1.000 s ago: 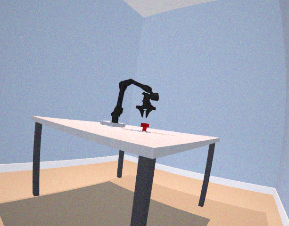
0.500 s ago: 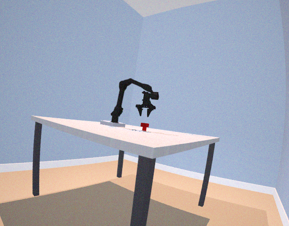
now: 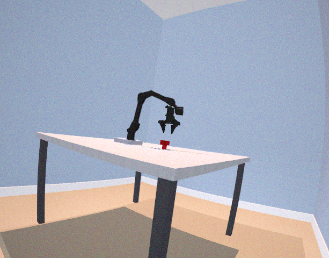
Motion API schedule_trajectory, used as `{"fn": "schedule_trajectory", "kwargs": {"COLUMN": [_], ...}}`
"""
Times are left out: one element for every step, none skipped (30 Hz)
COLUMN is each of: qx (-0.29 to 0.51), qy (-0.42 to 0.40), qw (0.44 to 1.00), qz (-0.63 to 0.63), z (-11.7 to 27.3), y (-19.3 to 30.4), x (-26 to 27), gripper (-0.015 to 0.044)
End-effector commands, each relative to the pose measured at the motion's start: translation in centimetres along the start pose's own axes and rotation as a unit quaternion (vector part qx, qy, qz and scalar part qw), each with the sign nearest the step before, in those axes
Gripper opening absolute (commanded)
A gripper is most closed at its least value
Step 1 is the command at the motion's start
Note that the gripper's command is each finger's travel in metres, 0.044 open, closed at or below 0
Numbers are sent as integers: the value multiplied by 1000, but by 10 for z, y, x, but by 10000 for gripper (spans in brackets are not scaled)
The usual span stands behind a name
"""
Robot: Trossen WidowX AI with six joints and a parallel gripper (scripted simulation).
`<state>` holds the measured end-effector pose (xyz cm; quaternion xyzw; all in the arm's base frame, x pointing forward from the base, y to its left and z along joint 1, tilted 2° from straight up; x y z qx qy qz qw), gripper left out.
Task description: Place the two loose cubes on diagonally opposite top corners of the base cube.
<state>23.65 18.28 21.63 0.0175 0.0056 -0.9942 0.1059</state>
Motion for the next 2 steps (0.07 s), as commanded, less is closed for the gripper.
{"fn": "schedule_trajectory", "kwargs": {"qx": [-1, -1], "qy": [-1, -1], "qw": [1000, 1000], "qz": [1, 0], "z": [1, 1], "y": [-50, -59], "x": [19, 24], "gripper": [400, 400]}}
Point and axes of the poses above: the point midway between the two fingers, 35 mm back from their tips, its own z axis back along the fingers, its own x axis across the jaws, y = z × x, the point moved 8 cm from there along z, back along the fingers, and after that the axes turned 6 degrees about z, right-handed, at the moved point
